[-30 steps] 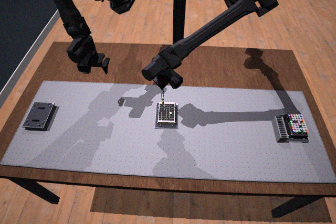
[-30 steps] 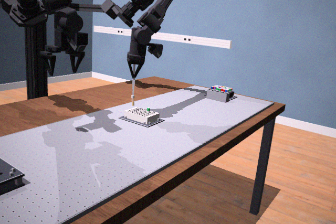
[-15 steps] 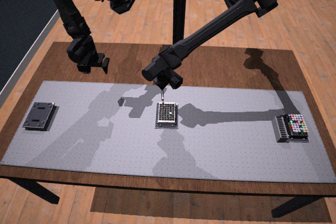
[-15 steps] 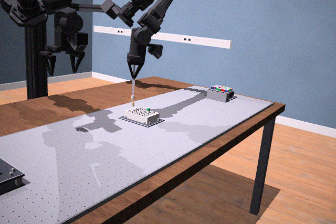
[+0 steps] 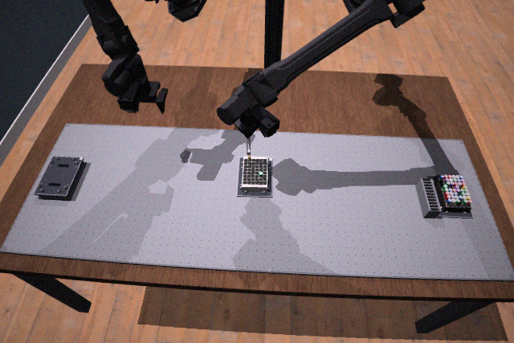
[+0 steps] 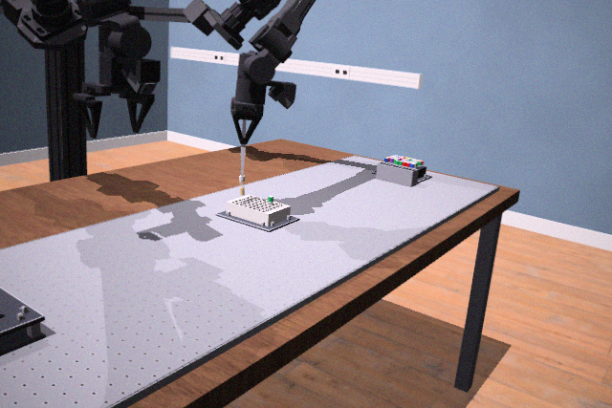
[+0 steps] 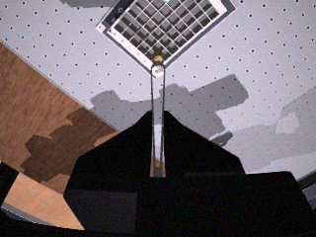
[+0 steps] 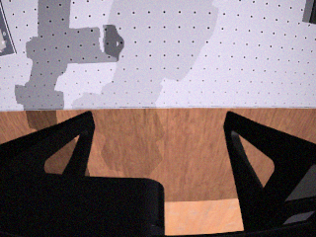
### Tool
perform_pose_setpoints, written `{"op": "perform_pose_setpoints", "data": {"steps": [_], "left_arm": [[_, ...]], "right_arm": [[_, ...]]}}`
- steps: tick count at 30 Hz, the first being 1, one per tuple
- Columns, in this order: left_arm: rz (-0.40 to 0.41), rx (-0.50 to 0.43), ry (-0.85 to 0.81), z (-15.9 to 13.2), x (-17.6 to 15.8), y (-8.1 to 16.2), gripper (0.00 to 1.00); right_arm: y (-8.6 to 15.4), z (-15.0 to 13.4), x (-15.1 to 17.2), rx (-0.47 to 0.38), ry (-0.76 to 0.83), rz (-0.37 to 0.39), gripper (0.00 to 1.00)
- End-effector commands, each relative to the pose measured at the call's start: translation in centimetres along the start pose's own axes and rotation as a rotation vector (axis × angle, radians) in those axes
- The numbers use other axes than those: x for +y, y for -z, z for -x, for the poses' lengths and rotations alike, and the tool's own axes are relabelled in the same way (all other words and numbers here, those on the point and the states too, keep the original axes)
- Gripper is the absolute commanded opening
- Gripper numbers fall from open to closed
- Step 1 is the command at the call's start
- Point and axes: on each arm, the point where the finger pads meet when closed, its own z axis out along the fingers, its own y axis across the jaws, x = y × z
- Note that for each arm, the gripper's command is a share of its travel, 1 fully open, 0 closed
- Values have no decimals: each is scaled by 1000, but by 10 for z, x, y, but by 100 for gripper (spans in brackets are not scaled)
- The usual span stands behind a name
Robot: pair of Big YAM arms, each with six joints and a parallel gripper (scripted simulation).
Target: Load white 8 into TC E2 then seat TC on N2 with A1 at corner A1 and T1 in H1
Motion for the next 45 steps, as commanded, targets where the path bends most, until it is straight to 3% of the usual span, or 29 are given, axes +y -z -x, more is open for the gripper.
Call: {"op": "perform_pose_setpoints", "data": {"steps": [1,45], "left_arm": [[23,-4,4,5,3,-20,9],[12,-7,4,2,2,-30,9]], "right_arm": [[2,6,0,-16,10,1,100],[2,6,0,-16,10,1,100]]}}
